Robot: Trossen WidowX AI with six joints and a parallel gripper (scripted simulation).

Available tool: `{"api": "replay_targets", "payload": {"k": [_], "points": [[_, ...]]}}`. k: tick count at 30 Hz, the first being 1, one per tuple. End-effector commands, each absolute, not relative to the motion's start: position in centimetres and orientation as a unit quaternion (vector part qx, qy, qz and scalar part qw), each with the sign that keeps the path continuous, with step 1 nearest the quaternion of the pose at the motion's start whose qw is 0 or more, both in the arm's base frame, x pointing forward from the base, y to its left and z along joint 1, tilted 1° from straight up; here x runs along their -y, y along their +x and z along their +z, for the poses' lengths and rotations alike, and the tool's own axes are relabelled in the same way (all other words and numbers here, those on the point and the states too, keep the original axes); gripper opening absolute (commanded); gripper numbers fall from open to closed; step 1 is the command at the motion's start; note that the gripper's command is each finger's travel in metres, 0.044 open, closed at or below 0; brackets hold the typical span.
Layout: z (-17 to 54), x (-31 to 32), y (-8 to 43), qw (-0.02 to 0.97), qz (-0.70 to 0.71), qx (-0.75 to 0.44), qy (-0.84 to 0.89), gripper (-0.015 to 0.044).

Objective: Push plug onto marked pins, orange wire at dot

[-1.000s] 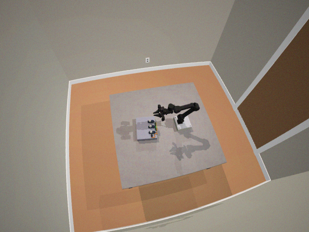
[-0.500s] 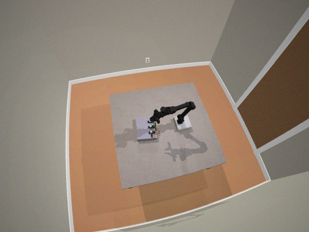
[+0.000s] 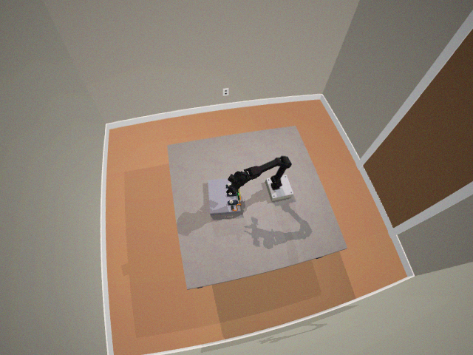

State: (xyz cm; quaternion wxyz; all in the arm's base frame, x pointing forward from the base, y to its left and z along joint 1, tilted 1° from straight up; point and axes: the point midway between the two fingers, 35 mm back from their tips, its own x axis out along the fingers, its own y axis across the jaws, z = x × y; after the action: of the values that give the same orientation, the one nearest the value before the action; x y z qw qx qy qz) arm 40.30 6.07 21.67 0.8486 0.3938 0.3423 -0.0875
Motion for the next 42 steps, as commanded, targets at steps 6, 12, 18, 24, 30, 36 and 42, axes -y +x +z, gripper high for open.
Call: {"api": "replay_targets", "payload": {"k": [6, 12, 18, 24, 30, 36, 42], "points": [[17.9, -7.8, 41.0, 0.767, -0.170, -0.416, 0.458, 0.0115], [15.4, -9.0, 41.1, 0.707, -0.236, -0.454, 0.489, 0.0115], [13.0, -10.1, 40.9, 0.644, -0.307, -0.480, 0.510, 0.0115], [10.7, -11.1, 40.4, 0.582, -0.384, -0.494, 0.520, 0.0115], [8.4, -12.1, 39.6, 0.520, -0.463, -0.495, 0.519, 0.0115], [7.6, -12.4, 39.3, 0.496, -0.496, -0.492, 0.516, 0.0115], [5.9, -12.5, 39.3, 0.496, -0.496, -0.492, 0.516, 0.0115]]}}
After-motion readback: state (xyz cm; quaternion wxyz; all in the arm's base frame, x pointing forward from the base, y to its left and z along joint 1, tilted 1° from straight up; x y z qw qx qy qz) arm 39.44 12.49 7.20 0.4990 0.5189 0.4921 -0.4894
